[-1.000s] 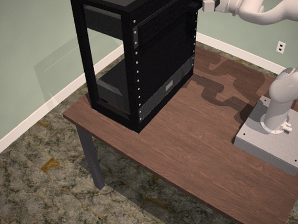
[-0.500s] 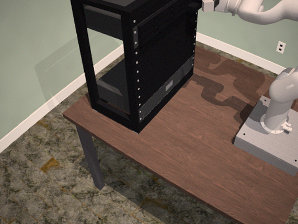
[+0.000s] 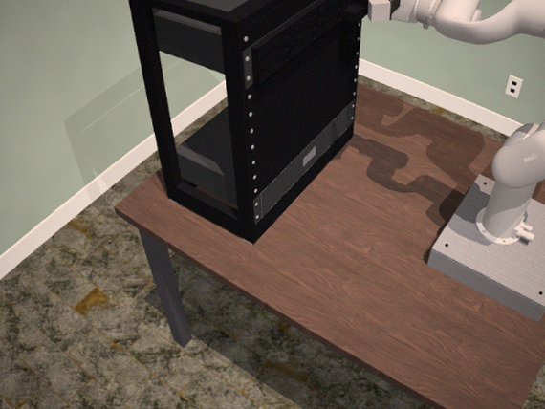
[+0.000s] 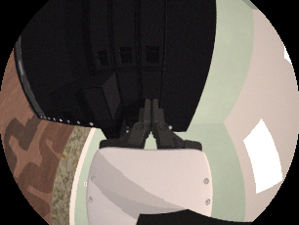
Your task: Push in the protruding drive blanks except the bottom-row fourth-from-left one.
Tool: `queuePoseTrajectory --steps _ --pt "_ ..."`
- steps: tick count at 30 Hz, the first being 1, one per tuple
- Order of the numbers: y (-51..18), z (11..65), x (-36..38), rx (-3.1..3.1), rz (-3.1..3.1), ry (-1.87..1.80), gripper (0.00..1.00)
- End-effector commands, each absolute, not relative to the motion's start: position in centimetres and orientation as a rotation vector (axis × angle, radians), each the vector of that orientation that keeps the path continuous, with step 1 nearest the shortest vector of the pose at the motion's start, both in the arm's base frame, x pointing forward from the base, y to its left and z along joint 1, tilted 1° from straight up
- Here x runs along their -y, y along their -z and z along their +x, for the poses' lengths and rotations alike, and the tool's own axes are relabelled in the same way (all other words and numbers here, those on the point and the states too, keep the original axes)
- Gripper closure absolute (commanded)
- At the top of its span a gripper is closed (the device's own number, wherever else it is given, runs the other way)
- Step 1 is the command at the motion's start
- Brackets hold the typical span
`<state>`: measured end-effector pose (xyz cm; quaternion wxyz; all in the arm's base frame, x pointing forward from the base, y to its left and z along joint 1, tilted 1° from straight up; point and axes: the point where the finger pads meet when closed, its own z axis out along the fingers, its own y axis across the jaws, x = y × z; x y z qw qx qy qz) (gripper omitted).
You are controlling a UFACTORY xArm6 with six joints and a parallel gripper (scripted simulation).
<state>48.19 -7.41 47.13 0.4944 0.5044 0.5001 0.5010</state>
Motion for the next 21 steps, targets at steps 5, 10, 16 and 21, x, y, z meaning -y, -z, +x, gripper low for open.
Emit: queuePoseTrajectory --steps 5,10,16,21 --pt "-47.34 48.4 7.39 -1.21 1.219 -1.217 1.0" --pt "-47.34 48.45 7.38 -1.21 1.219 -1.217 1.0" --pt "-47.34 48.45 7.38 -1.21 1.219 -1.217 1.0" --pt "-47.34 48.41 7.38 -1.21 1.219 -1.217 1.0"
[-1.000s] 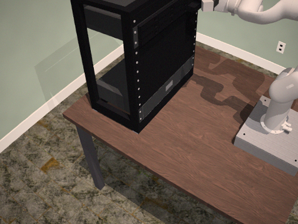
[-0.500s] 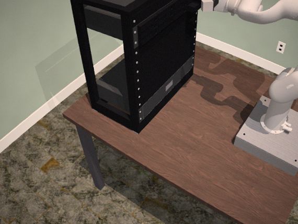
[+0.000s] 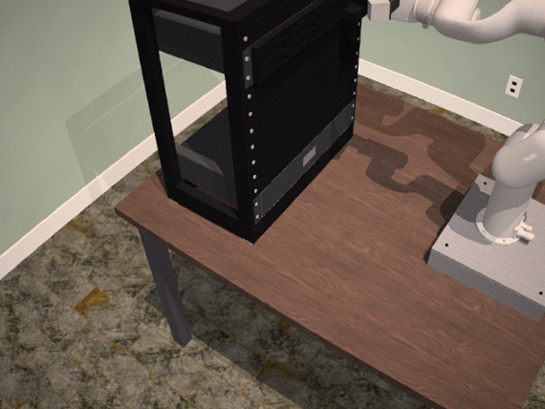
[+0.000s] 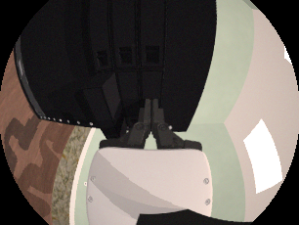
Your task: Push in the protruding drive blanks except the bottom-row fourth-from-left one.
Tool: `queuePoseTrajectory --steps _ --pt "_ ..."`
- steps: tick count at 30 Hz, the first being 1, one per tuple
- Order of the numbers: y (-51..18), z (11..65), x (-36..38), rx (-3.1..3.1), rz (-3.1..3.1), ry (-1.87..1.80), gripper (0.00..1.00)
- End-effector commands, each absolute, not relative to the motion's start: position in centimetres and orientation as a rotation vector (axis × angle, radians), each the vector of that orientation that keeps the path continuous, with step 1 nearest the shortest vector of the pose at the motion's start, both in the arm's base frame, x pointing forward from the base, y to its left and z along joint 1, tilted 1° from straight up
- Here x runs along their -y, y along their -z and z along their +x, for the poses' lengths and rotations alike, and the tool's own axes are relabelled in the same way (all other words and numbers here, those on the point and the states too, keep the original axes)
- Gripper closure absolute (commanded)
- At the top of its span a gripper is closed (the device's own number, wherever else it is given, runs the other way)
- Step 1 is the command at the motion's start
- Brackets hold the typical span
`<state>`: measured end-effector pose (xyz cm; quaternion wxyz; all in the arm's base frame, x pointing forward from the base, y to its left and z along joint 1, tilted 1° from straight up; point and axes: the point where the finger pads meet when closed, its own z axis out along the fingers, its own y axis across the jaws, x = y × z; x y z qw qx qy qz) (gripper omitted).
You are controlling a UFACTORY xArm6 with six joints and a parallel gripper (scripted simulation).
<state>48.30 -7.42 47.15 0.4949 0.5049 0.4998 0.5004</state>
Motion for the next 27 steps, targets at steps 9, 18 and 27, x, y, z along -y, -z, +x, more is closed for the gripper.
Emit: queuePoseTrajectory --steps 9,18,27 --pt "-47.3 46.5 7.4 -1.21 1.219 -1.217 1.0" --pt "-47.3 41.1 7.4 -1.21 1.219 -1.217 1.0" --pt "-47.3 39.0 7.4 -1.21 1.219 -1.217 1.0"
